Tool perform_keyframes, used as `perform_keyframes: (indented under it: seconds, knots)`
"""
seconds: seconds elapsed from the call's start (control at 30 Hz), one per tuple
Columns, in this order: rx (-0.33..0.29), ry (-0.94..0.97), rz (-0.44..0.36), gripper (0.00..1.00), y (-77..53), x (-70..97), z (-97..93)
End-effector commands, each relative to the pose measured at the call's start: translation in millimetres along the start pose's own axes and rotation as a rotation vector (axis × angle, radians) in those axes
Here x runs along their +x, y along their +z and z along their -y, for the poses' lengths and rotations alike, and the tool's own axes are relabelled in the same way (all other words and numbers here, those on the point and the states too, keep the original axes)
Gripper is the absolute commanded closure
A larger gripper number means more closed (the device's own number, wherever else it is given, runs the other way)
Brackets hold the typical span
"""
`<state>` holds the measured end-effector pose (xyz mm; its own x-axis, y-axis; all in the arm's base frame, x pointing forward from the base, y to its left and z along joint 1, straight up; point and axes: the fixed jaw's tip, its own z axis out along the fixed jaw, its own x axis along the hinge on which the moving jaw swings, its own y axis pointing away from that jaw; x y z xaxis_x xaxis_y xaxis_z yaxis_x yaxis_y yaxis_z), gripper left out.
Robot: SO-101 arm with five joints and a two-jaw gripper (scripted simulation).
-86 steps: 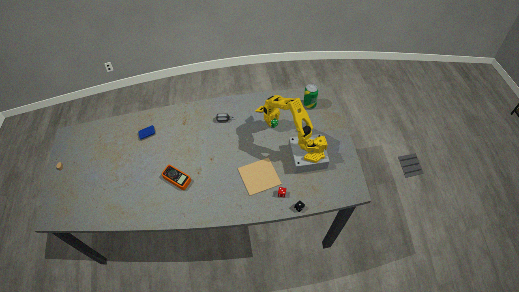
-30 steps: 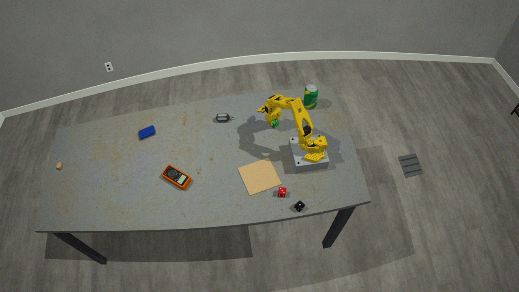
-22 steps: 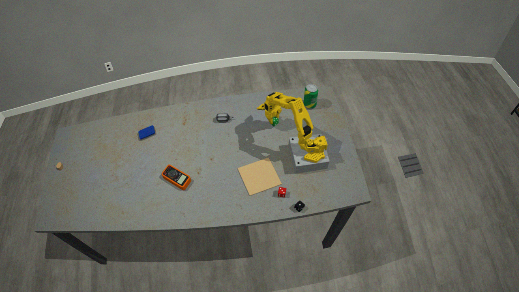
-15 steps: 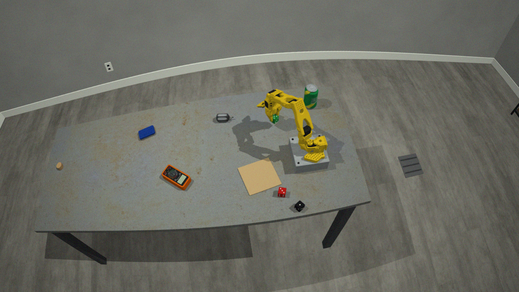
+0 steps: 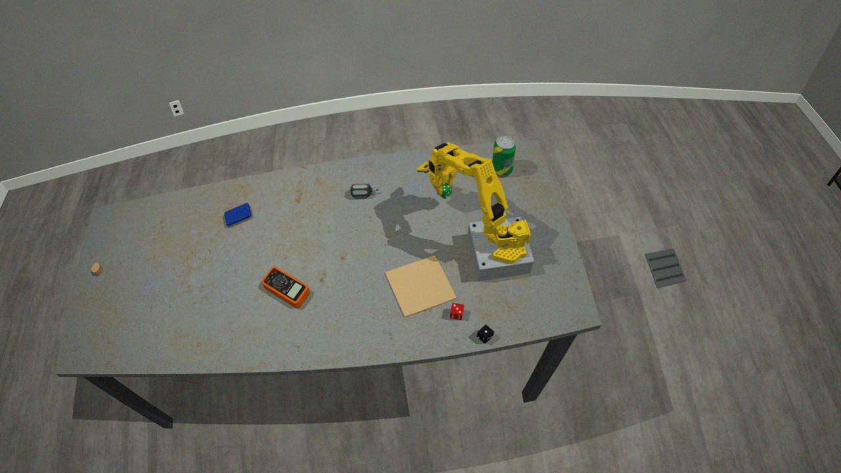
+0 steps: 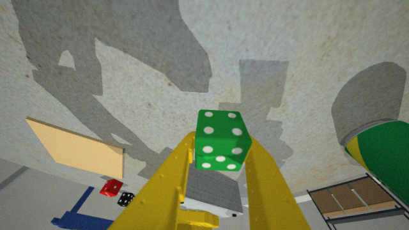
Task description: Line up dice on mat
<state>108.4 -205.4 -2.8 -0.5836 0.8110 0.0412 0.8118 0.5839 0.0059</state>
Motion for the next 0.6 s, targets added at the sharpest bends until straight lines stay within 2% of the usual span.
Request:
perform_keyframes:
  seconds: [0.0, 0.23, 0.3, 0.57]
  knots:
    - [0.002, -0.024, 0.015, 1.00, -4.4, -2.6, -4.4]
    - [0.006, -0.134, 0.013, 1.00, -3.8, -6.1, -30.1]
    - [0.006, -0.134, 0.013, 1.00, -3.8, -6.1, -30.1]
    - [0.014, -0.377, 0.011, 1.00, -2.1, -3.7, -87.8]
